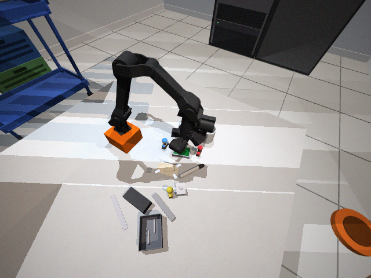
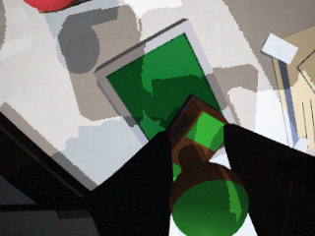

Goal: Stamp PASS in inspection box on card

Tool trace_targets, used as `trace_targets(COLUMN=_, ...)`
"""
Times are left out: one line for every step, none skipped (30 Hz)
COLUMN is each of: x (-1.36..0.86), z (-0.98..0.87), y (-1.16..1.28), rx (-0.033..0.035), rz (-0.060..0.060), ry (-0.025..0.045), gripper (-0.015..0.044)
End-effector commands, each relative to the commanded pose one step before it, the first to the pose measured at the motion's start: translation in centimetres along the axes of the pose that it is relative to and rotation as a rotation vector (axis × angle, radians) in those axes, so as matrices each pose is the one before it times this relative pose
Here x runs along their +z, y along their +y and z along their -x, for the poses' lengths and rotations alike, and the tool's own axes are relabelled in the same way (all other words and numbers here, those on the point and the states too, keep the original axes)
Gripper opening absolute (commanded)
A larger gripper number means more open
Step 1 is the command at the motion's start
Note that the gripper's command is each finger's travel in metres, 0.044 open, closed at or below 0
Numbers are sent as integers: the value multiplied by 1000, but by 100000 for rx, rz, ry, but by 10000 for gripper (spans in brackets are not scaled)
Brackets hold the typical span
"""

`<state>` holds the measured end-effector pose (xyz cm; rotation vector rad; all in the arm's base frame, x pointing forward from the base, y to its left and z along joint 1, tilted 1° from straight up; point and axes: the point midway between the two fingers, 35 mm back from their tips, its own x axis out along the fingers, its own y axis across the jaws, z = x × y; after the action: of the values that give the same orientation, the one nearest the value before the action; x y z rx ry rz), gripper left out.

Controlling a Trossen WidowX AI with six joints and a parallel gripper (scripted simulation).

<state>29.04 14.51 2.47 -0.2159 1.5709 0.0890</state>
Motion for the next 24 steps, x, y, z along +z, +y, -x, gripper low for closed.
trace_targets(x=128, z=703, y=-111, rx=-239, rz=-46, ry=-605, gripper=0)
trace_targets(x=-6, z=162, y=-18, rx=0, rz=0, ry=-1, gripper=0)
trace_targets(x=-7, z=162, y=-19, rx=0, rz=0, ry=-1, gripper=0)
trace_targets(x=-8, z=162, y=-19, rx=0, rz=0, ry=-1, gripper=0)
trace_targets(x=-9, z=163, y=-19, rx=0, rz=0, ry=0, gripper=0)
trace_targets(x=-10, z=163, y=-20, rx=0, rz=0, ry=0, gripper=0)
trace_targets(x=-11, z=163, y=-20, rx=0, rz=0, ry=0, gripper=0)
trace_targets(x=-12, z=163, y=-20, rx=0, rz=0, ry=0, gripper=0)
trace_targets(x=-13, z=163, y=-20, rx=0, rz=0, ry=0, gripper=0)
trace_targets(x=-13, z=163, y=-21, rx=0, rz=0, ry=0, gripper=0)
trace_targets(x=-14, z=163, y=-21, rx=0, rz=0, ry=0, gripper=0)
trace_targets(x=-15, z=163, y=-21, rx=0, rz=0, ry=0, gripper=0)
trace_targets(x=-16, z=163, y=-22, rx=0, rz=0, ry=0, gripper=0)
trace_targets(x=-17, z=163, y=-22, rx=0, rz=0, ry=0, gripper=0)
trace_targets(x=-15, z=135, y=-18, rx=0, rz=0, ry=0, gripper=0)
trace_targets(x=-9, z=81, y=-11, rx=0, rz=0, ry=0, gripper=0)
trace_targets(x=5, z=-5, y=-41, rx=39, rz=-565, ry=41, gripper=0)
trace_targets(x=14, z=-15, y=-122, rx=118, rz=-1695, ry=124, gripper=0)
trace_targets(x=26, z=-24, y=-204, rx=194, rz=-2825, ry=209, gripper=0)
trace_targets(x=37, z=-29, y=-246, rx=230, rz=-3425, ry=257, gripper=0)
trace_targets(x=44, z=-28, y=-244, rx=225, rz=-3426, ry=261, gripper=0)
trace_targets(x=50, z=-27, y=-243, rx=220, rz=-3427, ry=265, gripper=0)
trace_targets(x=56, z=-26, y=-241, rx=215, rz=-3427, ry=269, gripper=0)
trace_targets(x=63, z=-25, y=-239, rx=210, rz=-3427, ry=272, gripper=0)
